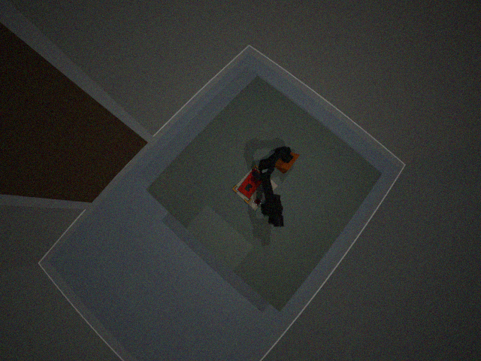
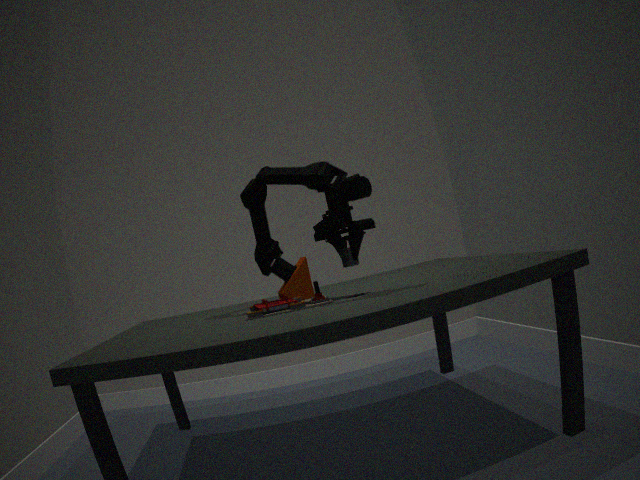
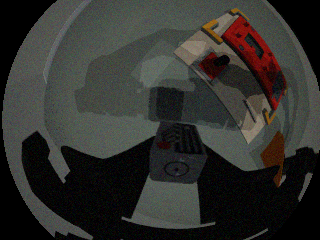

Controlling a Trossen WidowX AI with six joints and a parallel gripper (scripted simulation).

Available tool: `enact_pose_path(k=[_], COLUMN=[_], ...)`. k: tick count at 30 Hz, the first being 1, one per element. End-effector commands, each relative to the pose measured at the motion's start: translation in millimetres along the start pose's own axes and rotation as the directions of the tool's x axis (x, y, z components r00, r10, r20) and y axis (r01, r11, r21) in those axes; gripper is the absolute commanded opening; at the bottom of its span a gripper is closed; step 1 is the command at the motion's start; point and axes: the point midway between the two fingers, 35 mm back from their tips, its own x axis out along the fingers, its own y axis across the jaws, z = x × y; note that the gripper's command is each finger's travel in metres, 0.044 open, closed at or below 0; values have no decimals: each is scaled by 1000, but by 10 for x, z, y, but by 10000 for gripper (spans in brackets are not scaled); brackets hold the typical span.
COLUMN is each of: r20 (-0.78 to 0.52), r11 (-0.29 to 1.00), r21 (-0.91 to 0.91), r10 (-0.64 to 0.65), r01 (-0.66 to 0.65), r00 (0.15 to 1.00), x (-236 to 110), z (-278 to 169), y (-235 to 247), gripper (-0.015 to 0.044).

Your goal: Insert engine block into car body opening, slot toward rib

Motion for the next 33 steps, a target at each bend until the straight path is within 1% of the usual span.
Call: enact_pose_path(k=[1,13,17,20,25,33], r20=[-4,-2,-2,-2,-1,-1], r11=[1000,1000,1000,998,972,871], r21=[7,12,-2,-70,-236,-492], r10=[5,-3,-4,-4,-4,-4], r01=[-5,3,4,4,3,3], r00=[1000,1000,1000,1000,1000,1000], x=[-140,-512,-506,-470,-433,-405], z=[6,15,16,15,15,14], y=[6,-55,-59,-57,-56,-55], gripper=[0,0,0,0,0,0])
